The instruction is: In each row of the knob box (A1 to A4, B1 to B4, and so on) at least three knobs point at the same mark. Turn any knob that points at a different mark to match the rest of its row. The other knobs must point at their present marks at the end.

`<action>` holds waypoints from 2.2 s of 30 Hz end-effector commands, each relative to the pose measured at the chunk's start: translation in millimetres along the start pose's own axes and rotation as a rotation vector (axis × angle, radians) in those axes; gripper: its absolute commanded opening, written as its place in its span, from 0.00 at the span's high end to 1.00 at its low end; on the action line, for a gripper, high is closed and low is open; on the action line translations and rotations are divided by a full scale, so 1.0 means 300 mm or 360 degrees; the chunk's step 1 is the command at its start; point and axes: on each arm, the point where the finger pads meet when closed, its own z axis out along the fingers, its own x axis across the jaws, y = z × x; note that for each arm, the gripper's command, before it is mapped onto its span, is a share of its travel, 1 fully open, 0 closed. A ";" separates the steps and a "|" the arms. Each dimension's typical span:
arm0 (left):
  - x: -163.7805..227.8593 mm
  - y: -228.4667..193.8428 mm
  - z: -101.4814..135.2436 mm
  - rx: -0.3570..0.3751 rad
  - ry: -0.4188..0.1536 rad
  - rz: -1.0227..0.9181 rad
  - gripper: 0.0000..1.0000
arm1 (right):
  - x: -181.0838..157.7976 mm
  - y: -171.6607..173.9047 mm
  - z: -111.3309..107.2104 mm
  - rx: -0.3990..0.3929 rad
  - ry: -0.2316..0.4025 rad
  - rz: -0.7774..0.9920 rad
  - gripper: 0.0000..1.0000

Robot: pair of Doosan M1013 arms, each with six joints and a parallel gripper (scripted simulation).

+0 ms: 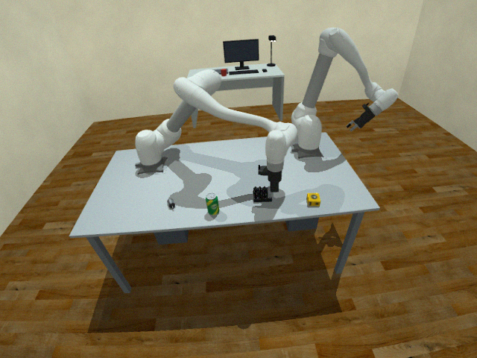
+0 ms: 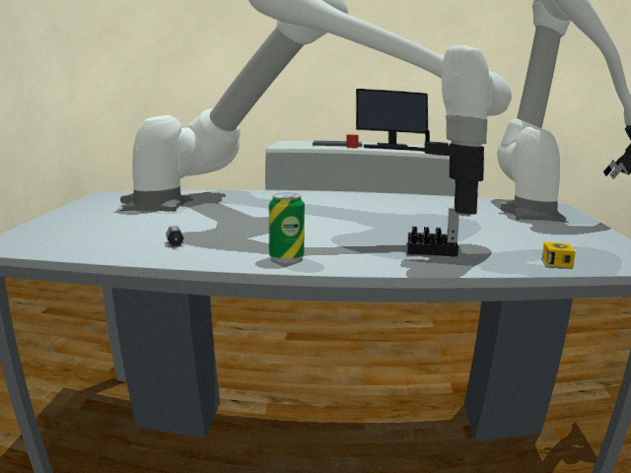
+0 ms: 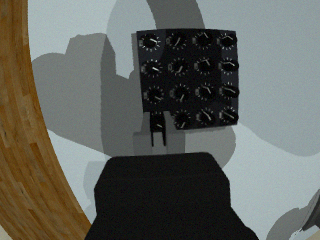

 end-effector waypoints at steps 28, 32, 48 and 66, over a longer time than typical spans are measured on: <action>0.000 0.000 -0.001 -0.0001 0.0000 0.0000 0.00 | 0.000 0.001 -0.005 -0.0003 0.0000 -0.0052 0.54; 0.000 0.000 -0.001 -0.0001 0.0000 0.0000 0.00 | 0.000 0.001 -0.005 -0.0003 0.0000 -0.0052 0.54; 0.000 0.000 -0.001 -0.0001 0.0000 0.0000 0.00 | 0.000 0.001 -0.116 -0.0003 0.0000 -0.0052 0.54; 0.000 0.000 -0.001 -0.0001 0.0000 0.0000 0.00 | 0.017 -0.041 -0.191 -0.0003 0.0000 -0.0052 0.00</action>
